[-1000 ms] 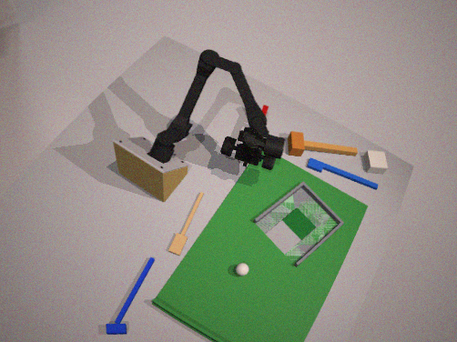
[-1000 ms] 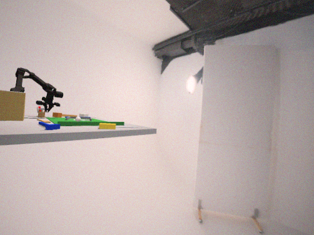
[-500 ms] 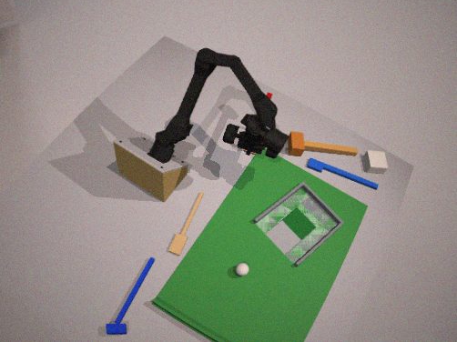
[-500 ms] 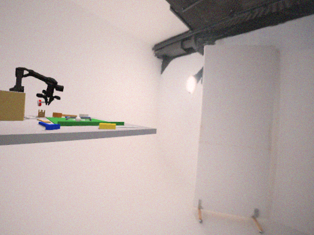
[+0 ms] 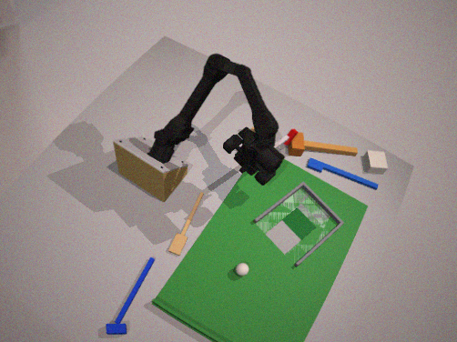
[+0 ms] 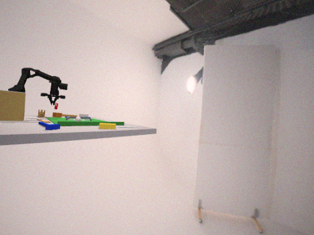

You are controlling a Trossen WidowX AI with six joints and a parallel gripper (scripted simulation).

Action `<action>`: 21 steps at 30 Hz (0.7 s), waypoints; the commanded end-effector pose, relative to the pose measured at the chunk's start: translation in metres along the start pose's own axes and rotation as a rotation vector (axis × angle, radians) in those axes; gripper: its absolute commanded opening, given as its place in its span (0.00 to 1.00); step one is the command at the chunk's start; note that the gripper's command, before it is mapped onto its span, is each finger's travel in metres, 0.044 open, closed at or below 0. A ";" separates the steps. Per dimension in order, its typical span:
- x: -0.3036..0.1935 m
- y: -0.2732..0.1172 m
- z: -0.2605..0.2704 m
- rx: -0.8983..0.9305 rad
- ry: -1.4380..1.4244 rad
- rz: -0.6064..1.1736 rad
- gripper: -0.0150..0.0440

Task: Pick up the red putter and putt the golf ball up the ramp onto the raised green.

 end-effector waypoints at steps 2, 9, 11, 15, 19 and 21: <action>-0.027 -0.010 -0.014 -0.035 0.190 0.021 0.25; -0.074 -0.024 -0.026 -0.076 0.490 0.055 0.25; -0.089 -0.028 -0.028 -0.086 0.574 0.063 0.25; -0.117 -0.035 -0.030 -0.105 0.742 0.077 0.25; -0.146 -0.041 -0.030 -0.121 0.916 0.086 0.25; -0.160 -0.044 -0.028 -0.128 1.003 0.089 0.25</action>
Point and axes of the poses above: the point midway between the two fingers, 35 mm back from their tips, its own y axis out along the fingers, its own z axis across the jaws, x = y × z, the point moved 2 cm from there along -y, back along the fingers, and after that the axes turned 3 degrees about -y, right-handed, at the moved point
